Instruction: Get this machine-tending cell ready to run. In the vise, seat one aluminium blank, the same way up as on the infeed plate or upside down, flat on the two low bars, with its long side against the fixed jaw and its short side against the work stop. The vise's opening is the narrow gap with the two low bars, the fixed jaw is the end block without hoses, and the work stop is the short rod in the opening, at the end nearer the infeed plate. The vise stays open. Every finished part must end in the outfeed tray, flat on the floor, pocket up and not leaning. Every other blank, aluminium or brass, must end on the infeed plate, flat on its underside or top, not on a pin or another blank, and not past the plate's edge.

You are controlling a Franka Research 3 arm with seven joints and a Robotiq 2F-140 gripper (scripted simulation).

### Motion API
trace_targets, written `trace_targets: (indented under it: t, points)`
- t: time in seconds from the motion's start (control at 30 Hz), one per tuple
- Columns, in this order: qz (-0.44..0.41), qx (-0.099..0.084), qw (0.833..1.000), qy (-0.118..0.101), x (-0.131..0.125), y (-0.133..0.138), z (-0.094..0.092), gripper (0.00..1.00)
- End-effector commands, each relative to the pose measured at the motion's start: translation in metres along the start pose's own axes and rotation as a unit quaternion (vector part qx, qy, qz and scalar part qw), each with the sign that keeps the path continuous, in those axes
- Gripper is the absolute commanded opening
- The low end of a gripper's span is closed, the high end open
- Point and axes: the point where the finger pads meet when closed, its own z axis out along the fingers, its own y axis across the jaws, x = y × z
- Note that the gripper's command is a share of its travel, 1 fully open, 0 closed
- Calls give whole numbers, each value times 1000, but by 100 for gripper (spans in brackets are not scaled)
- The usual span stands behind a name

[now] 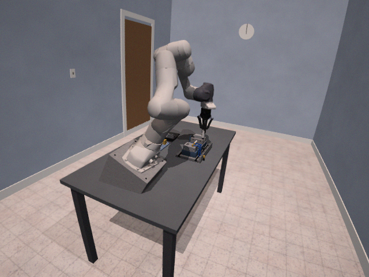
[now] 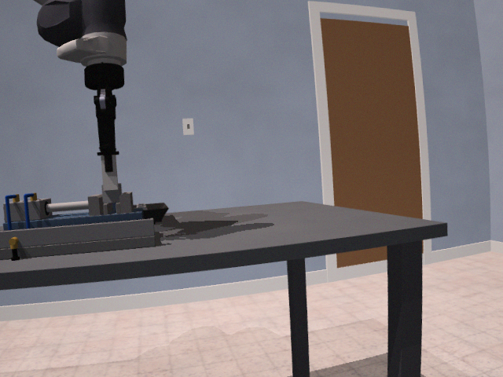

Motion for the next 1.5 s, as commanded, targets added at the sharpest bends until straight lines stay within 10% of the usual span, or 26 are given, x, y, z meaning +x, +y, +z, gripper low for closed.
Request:
trace_targets:
  t: [0.0, 1.47]
  points:
    - [0, -1, 1000, 1, 1, 5, 1, 0]
    - [0, -1, 1000, 1, 1, -3, 1, 0]
